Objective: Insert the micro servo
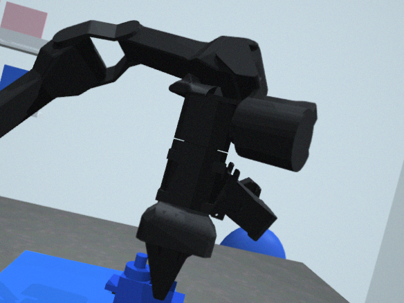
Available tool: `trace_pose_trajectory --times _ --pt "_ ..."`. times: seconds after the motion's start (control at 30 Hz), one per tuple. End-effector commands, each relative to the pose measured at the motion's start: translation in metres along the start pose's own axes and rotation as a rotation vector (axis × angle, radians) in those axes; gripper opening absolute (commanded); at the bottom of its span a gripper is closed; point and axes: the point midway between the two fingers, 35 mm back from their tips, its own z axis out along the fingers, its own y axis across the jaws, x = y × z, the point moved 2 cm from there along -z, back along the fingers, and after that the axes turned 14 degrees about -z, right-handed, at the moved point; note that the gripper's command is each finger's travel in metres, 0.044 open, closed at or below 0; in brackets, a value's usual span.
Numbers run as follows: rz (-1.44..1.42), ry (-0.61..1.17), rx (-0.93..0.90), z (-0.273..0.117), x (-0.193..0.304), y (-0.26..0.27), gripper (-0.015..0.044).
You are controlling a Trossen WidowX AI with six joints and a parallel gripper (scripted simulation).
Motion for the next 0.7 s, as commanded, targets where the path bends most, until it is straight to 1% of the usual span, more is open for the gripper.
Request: trace_pose_trajectory --times 0.0,0.17,0.4,0.67 --pt "-0.039 -0.012 0.005 -0.005 -0.003 -0.001 0.0000" --pt "-0.111 -0.012 0.006 -0.005 -0.003 -0.001 0.0000" --pt "-0.111 -0.012 0.006 -0.002 -0.004 -0.002 0.0000" --pt "-0.111 -0.013 0.005 0.010 -0.004 -0.002 0.0000"
